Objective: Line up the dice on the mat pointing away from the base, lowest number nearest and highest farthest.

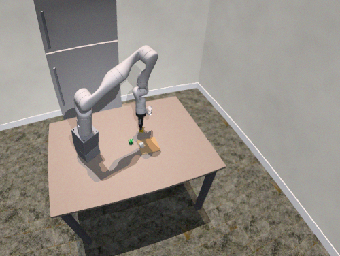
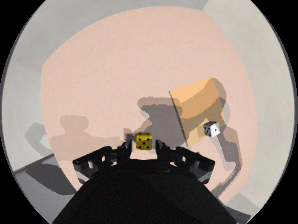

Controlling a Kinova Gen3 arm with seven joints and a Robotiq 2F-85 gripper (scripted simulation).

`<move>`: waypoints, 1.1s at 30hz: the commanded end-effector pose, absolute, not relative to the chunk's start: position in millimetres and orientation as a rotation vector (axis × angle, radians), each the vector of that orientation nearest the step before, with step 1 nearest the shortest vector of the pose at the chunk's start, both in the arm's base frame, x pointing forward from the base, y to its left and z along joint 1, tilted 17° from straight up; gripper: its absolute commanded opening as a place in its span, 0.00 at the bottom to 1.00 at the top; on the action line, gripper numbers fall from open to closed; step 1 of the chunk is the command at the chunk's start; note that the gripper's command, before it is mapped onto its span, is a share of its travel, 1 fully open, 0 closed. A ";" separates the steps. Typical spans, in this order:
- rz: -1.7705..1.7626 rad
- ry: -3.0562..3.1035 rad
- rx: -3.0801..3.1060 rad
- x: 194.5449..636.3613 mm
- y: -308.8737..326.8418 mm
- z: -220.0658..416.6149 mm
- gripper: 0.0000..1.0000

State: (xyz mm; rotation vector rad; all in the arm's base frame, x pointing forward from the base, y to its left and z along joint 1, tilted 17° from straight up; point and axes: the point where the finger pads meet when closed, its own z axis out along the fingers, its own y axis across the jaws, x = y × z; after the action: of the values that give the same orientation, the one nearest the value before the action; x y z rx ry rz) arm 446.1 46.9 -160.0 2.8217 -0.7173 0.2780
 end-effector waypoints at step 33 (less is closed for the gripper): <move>0.278 -0.716 2.822 450.5 38.4 -193.2 0.46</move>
State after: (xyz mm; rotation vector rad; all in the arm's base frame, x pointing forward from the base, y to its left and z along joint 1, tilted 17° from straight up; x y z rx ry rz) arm 449.9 37.9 -193.7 2.8208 -0.7165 0.2762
